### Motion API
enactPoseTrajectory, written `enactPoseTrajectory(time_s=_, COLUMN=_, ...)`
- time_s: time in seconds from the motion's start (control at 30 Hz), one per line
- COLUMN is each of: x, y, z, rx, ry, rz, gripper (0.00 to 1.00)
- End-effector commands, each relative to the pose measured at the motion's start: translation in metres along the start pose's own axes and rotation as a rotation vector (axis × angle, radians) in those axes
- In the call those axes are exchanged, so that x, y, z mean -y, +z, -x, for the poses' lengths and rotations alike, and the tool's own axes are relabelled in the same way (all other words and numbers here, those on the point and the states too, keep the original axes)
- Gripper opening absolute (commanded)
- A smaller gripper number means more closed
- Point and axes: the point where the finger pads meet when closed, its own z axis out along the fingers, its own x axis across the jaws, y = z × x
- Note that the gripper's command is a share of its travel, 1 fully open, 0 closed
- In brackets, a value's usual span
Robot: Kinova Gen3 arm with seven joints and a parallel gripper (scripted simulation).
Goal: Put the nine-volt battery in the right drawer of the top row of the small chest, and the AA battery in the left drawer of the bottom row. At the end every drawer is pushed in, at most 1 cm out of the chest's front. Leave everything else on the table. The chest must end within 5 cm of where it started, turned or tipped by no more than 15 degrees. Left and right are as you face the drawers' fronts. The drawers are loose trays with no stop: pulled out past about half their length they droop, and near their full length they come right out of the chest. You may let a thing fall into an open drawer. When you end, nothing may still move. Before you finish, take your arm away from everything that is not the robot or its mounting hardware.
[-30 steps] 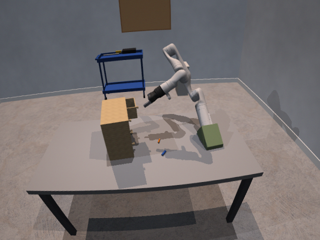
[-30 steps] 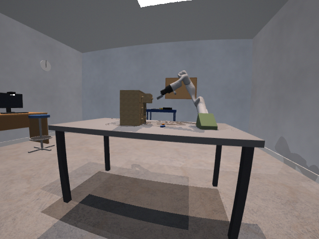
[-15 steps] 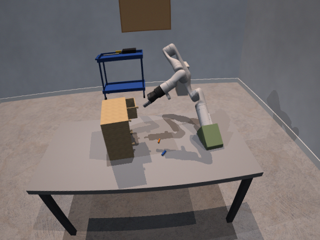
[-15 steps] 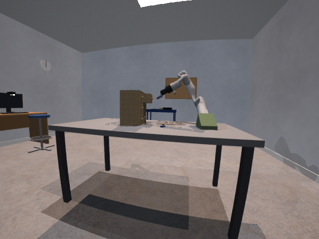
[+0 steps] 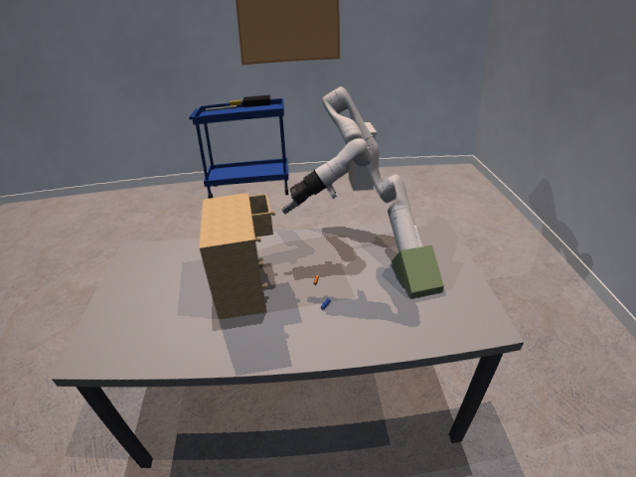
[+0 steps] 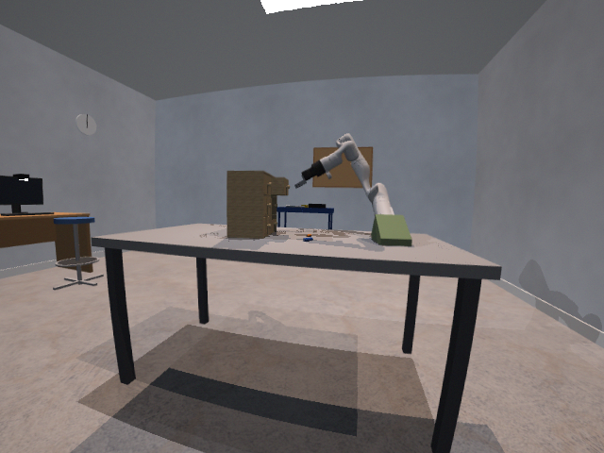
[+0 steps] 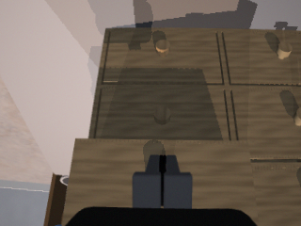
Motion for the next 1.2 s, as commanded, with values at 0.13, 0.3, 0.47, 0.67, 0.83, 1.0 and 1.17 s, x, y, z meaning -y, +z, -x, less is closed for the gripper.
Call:
enactPoseTrajectory(time_s=0.13, x=-0.004, y=0.007, z=0.000, rx=0.002, ry=0.003, rz=-0.001, gripper=0.00)
enactPoseTrajectory(time_s=0.3, x=-0.007, y=0.014, z=0.000, rx=0.001, ry=0.003, rz=-0.001, gripper=0.00)
enactPoseTrajectory(time_s=0.47, x=-0.010, y=0.018, z=0.000, rx=0.001, ry=0.003, rz=-0.001, gripper=0.00)
enactPoseTrajectory(time_s=0.67, x=-0.015, y=0.027, z=0.001, rx=0.002, ry=0.003, rz=-0.001, gripper=0.00)
enactPoseTrajectory(time_s=0.83, x=-0.021, y=0.036, z=0.001, rx=0.002, ry=0.003, rz=-0.001, gripper=0.00)
enactPoseTrajectory(time_s=1.0, x=-0.024, y=0.042, z=0.001, rx=0.002, ry=0.003, rz=-0.001, gripper=0.00)
enactPoseTrajectory(time_s=1.17, x=-0.029, y=0.050, z=0.001, rx=0.002, ry=0.003, rz=-0.001, gripper=0.00)
